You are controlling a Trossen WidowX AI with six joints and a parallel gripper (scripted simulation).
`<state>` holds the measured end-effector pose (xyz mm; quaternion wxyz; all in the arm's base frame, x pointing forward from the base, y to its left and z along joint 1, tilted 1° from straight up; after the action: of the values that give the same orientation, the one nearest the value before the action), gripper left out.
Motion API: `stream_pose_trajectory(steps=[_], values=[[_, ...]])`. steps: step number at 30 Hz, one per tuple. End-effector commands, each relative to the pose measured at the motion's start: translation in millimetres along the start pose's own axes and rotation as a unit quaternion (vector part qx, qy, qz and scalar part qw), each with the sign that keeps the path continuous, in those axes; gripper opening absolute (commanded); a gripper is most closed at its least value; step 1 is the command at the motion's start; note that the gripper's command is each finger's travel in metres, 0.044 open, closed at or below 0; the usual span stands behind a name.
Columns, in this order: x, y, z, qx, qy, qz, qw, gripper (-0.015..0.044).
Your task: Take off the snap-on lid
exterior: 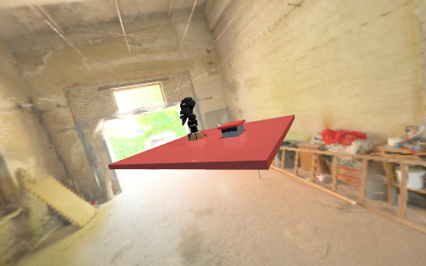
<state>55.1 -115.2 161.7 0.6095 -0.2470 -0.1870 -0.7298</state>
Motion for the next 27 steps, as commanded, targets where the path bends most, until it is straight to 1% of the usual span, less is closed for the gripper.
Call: stream_pose_trajectory(steps=[1, 6, 7, 8, 10, 13, 17, 19, 22, 25, 27], values=[[0.9, 0.0, 1.3, 0.000, 0.000, 0.000, 1.000, 0.0374], [16.0, -1.4, 22.7, 0.000, 0.000, 0.000, 1.000, 0.0243], [16.0, -1.4, 22.7, 0.000, 0.000, 0.000, 1.000, 0.0235], [15.5, 0.8, 22.4, 0.005, 0.002, -0.001, 1.000, 0.0235], [11.2, 18.2, 20.7, 0.046, 0.022, -0.009, 0.999, 0.0235], [-0.6, 58.4, 21.2, 0.139, 0.072, -0.022, 0.987, 0.0235], [-20.0, 108.3, 31.7, 0.259, 0.146, -0.025, 0.954, 0.0235], [-23.9, 116.3, 34.6, 0.279, 0.159, -0.023, 0.947, 0.0235], [-41.1, 147.4, 50.0, 0.361, 0.218, -0.012, 0.907, 0.0235], [-60.2, 173.9, 71.2, 0.440, 0.282, 0.008, 0.853, 0.0235], [-68.8, 182.9, 81.6, 0.471, 0.310, 0.020, 0.826, 0.0235]])
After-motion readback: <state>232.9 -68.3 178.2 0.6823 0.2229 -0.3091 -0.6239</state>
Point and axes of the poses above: the point midway between the two fingers, 35 mm back from their tips, its own z axis back along the fingers, its own y axis across the jaws, x = y × z, the point moved 4 cm from there along z, back along the fingers, and after that the axes turned 3 degrees about z, right-handed, at the moved point
